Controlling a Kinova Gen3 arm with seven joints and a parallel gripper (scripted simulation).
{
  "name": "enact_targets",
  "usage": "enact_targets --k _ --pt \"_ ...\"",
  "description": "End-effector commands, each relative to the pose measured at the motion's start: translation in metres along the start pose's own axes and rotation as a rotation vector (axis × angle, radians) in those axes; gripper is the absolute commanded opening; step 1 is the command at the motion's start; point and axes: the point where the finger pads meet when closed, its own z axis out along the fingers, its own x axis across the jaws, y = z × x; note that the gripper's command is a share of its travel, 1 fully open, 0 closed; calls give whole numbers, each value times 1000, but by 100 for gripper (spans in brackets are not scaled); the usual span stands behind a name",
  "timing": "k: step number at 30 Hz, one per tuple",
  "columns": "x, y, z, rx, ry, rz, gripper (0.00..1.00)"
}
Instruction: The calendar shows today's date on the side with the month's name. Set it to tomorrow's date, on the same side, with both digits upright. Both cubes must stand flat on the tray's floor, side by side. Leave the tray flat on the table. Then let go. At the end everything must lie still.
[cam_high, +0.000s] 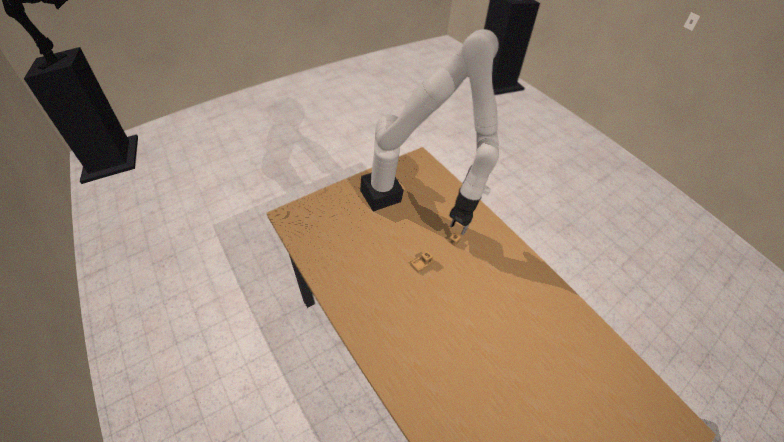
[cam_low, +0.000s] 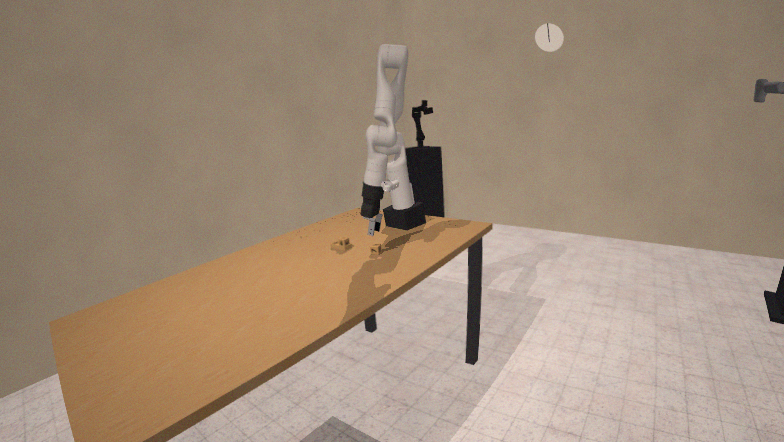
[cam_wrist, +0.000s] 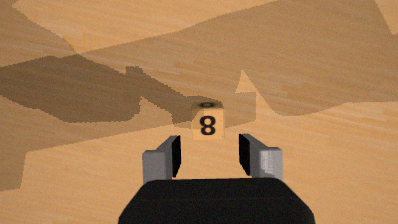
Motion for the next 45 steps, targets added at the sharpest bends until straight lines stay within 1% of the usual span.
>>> enact_targets --k 1,11,14,18,22,24,26,31,34,36,43,45 --pt "-1 -3 -2 -16 3 -13 90" --pt "-1 -3 -2 -21 4 -13 90" --pt "-1 -3 -1 -33 -1 -13 90" --pt "-2 -4 1 -77 -10 -15 90" --pt "-3 -5 2 -147 -15 -15 90" --pt "-3 -5 2 -185 -14 -15 90" --pt "-3 -5 2 -185 -14 -15 90" --pt "-1 -6 -1 -259 -1 -13 90" --pt "0 -6 -2 -279 4 -12 90" --pt "3 -8 -2 -276 13 -13 90" --pt "0 -6 -2 -294 3 -12 90" --pt "-1 -6 -1 -315 0 -12 90"
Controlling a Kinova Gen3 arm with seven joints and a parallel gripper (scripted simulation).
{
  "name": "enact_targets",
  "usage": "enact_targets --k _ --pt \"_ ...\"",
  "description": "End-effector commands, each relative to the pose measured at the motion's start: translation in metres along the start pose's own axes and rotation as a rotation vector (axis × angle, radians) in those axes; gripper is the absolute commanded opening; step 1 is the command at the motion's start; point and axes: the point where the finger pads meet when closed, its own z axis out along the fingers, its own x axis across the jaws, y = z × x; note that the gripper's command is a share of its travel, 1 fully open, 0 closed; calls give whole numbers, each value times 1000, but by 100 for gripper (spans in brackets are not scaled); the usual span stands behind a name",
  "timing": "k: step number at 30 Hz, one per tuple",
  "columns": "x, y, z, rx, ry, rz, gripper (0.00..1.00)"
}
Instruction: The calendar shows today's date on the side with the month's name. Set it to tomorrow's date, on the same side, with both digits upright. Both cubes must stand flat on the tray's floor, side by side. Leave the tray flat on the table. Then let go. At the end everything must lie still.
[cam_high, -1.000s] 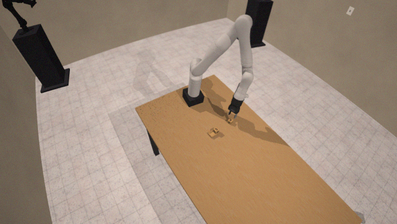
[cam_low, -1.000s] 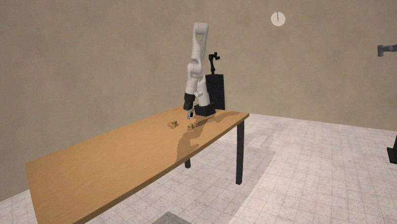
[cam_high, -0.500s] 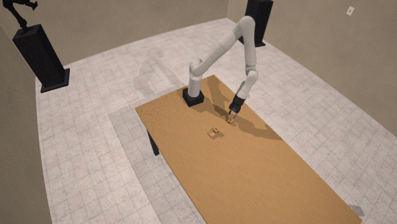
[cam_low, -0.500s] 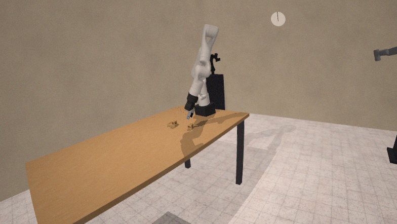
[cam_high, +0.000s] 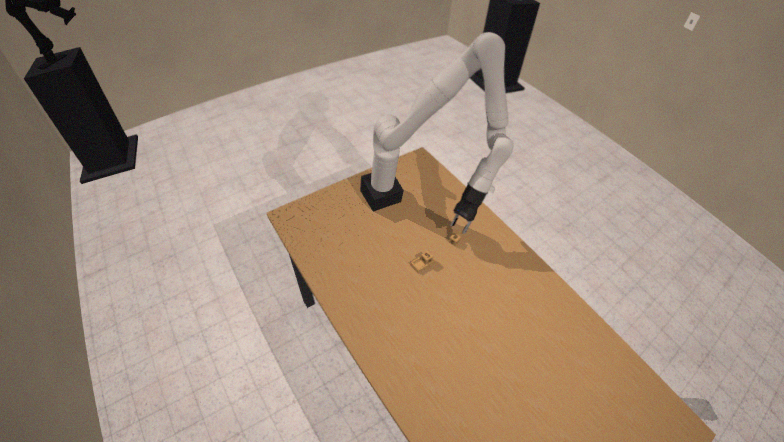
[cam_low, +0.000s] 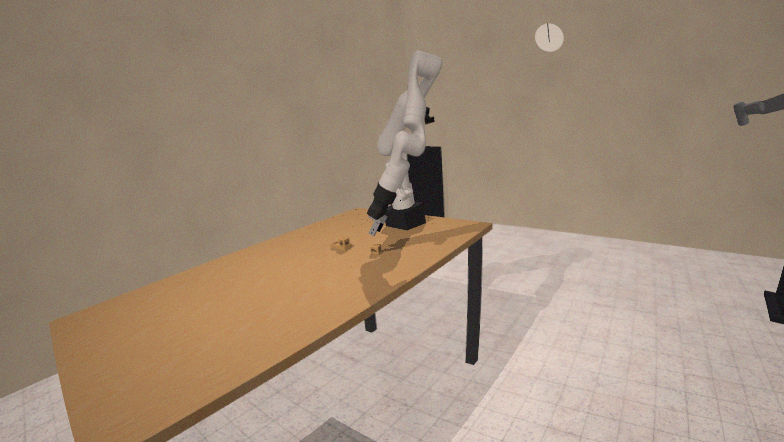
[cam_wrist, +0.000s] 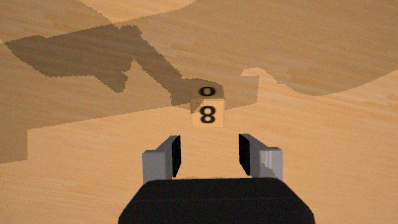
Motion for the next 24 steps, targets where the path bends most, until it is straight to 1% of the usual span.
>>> enact_targets --k 1,8,12,15,16,24 --pt "-1 1 1 -42 -5 0 90" --pt "-1 -1 1 -187 -6 0 90" --pt "-1 -1 0 -243 -1 2 90" --pt "-1 -2 0 -250 0 3 90" --pt "3 -4 0 -245 10 2 90" --pt "1 -3 0 -249 7 2 90"
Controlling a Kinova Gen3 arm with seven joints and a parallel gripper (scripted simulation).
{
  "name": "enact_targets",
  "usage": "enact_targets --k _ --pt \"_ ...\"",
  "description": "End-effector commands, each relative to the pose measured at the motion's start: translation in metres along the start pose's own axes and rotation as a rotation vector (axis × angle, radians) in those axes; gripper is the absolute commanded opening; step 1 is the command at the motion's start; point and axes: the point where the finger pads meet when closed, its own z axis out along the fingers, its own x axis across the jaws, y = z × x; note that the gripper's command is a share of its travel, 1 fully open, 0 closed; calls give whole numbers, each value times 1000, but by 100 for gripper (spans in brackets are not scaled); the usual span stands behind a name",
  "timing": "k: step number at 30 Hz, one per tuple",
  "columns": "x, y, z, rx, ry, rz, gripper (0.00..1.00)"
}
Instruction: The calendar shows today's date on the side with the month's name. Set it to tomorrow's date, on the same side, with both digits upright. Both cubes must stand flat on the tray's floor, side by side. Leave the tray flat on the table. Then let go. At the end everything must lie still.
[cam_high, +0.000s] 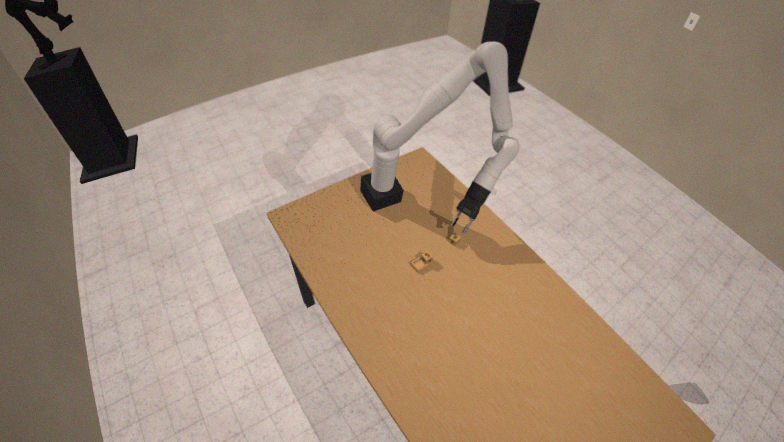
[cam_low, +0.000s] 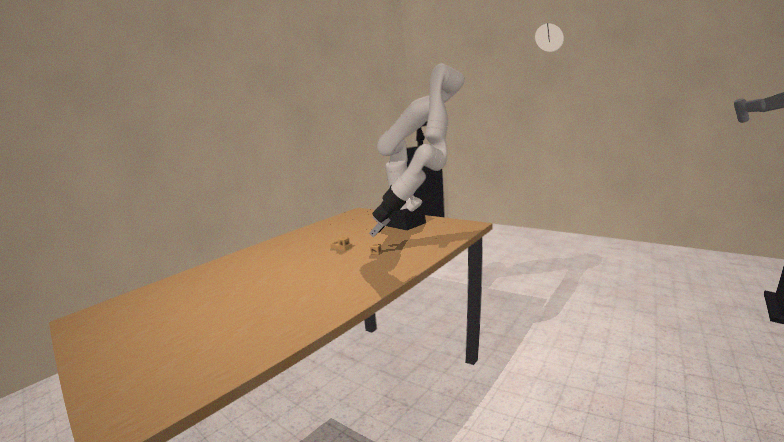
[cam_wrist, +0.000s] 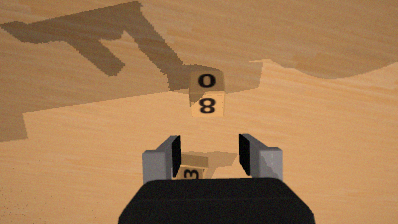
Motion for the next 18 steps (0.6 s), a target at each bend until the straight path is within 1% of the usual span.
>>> enact_targets --k 1,18 --pt "1 2 0 -9 3 3 90" --pt "1 -1 2 -8 4 4 90"
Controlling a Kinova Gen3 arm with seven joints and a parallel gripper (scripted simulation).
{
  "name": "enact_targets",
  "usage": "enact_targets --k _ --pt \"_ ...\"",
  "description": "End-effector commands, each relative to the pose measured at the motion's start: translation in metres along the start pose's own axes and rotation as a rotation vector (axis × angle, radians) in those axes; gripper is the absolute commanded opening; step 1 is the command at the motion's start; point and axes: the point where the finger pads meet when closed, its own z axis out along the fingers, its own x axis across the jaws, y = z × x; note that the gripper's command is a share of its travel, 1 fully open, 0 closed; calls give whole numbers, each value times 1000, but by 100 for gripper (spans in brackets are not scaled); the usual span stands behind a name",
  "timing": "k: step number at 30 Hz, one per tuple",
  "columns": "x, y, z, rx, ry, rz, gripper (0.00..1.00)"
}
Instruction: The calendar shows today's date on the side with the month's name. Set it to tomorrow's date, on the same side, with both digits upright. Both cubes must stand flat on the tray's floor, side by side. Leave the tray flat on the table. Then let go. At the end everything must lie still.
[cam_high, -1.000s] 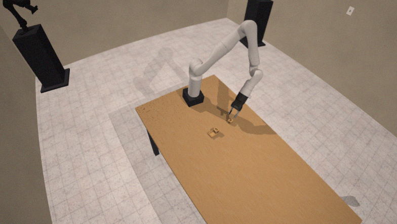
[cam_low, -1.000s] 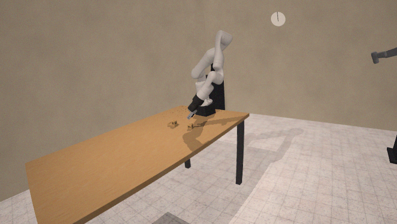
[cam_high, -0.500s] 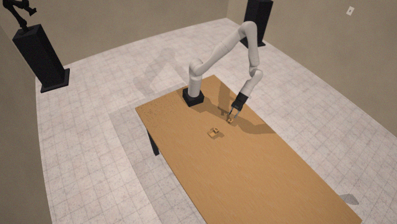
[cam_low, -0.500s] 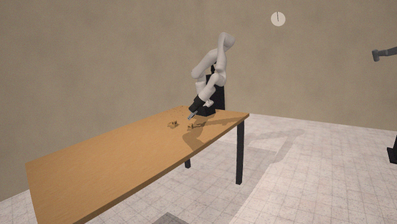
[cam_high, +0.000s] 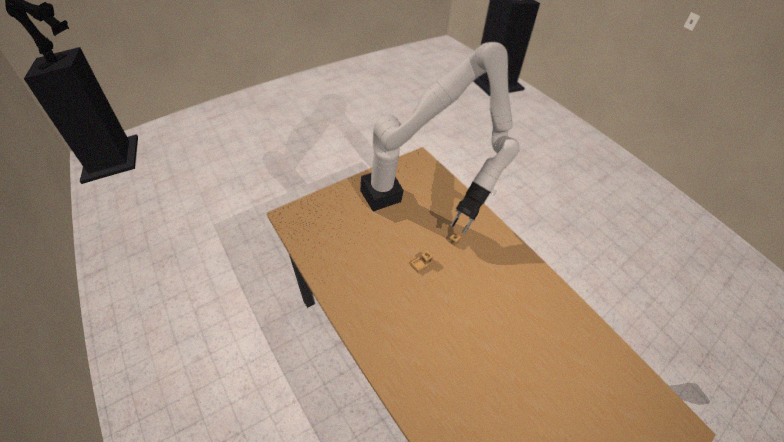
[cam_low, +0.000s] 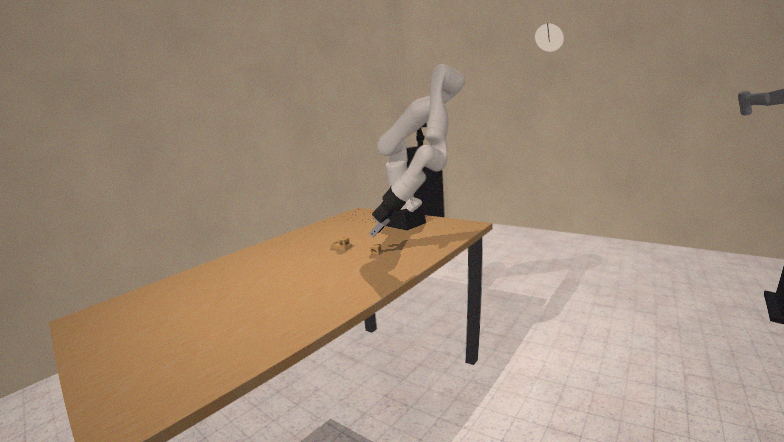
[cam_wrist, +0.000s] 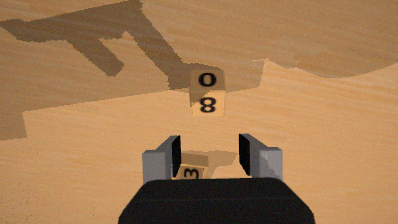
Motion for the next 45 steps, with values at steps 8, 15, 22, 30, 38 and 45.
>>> enact_targets --k 8,15,22,30,38,45 --pt "2 -6 5 -1 3 6 90" --pt "2 -14 13 0 4 6 90" --pt "3 -24 23 0 5 6 90" --pt "3 -32 31 0 5 6 90" --pt "3 -41 40 0 5 6 90" --pt "3 -45 44 0 5 6 90"
